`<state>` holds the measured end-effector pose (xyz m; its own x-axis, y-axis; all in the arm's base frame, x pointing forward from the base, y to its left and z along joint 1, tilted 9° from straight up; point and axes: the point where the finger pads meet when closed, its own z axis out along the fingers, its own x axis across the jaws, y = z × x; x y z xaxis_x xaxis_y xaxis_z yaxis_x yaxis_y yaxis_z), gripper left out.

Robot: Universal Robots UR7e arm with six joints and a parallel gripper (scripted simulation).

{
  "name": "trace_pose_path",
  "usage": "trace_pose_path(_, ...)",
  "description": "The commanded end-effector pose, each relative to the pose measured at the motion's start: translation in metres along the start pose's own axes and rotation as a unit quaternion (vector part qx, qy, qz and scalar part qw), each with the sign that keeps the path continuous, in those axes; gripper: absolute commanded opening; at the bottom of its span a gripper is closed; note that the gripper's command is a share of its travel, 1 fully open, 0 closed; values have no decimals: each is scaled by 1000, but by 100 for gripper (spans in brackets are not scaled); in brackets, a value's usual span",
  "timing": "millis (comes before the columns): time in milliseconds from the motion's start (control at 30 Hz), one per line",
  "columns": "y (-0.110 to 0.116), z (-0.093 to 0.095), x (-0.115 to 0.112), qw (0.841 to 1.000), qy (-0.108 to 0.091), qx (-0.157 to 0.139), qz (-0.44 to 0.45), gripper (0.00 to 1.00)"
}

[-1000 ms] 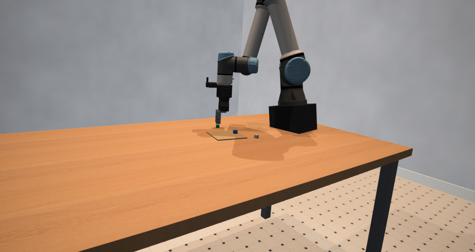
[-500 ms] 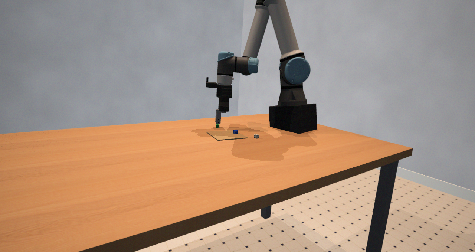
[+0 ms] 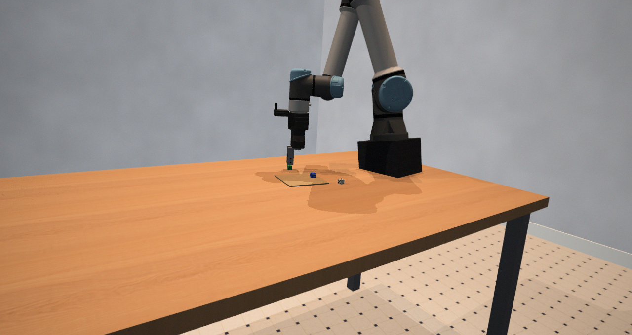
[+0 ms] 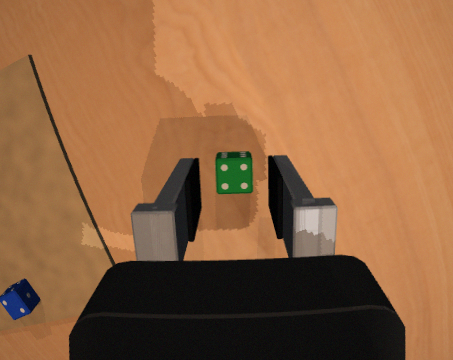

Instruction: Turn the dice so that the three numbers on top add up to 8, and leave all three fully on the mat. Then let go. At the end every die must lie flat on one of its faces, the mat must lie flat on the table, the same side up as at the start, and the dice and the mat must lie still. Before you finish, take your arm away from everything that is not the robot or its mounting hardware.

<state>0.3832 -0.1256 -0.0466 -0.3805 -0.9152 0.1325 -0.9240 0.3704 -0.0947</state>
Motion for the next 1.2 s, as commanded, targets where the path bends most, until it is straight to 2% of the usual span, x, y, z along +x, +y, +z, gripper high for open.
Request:
trace_pose_path(0, 0, 0, 0, 1000, 0, 1, 0, 64)
trace_pose_path(367, 0, 1, 0, 1000, 0, 1, 0, 64)
trace_pose_path(1167, 0, 22, 0, 1000, 0, 1, 0, 64)
